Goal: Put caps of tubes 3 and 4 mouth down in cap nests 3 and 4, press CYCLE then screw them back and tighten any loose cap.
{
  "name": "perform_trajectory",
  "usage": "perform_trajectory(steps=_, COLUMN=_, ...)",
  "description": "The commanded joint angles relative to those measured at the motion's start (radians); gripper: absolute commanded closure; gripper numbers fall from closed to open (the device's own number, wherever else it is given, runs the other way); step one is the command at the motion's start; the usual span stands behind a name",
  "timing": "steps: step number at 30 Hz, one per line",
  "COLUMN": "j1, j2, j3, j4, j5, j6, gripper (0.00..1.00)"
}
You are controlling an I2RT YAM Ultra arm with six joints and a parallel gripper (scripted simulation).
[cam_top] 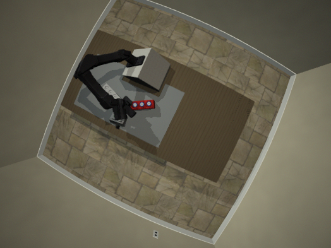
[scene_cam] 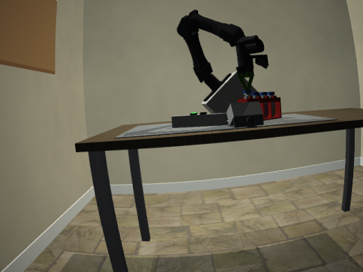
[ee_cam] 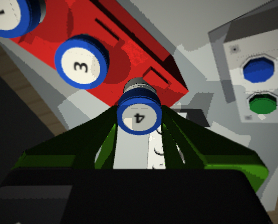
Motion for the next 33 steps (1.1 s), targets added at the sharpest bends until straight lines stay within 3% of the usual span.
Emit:
perform_trajectory(steps=1, j1=0.008, j2=-0.004, j3=0.001, j4=0.006, j5=-0.002, j6=-0.001, gripper=1.00)
perform_trajectory(steps=31, j1=-0.009, j2=0.000, j3=-0.018, j4=0.041, j5=0.005, j6=-0.021, gripper=1.00)
perform_trajectory(steps=32, j1=-0.009, j2=0.000, j3=-0.018, j4=0.041, j5=0.005, j6=-0.021, gripper=0.51)
perform_trajectory(steps=33, j1=-0.009, j2=0.000, j3=-0.018, j4=0.041, j5=0.005, j6=-0.021, gripper=0.51)
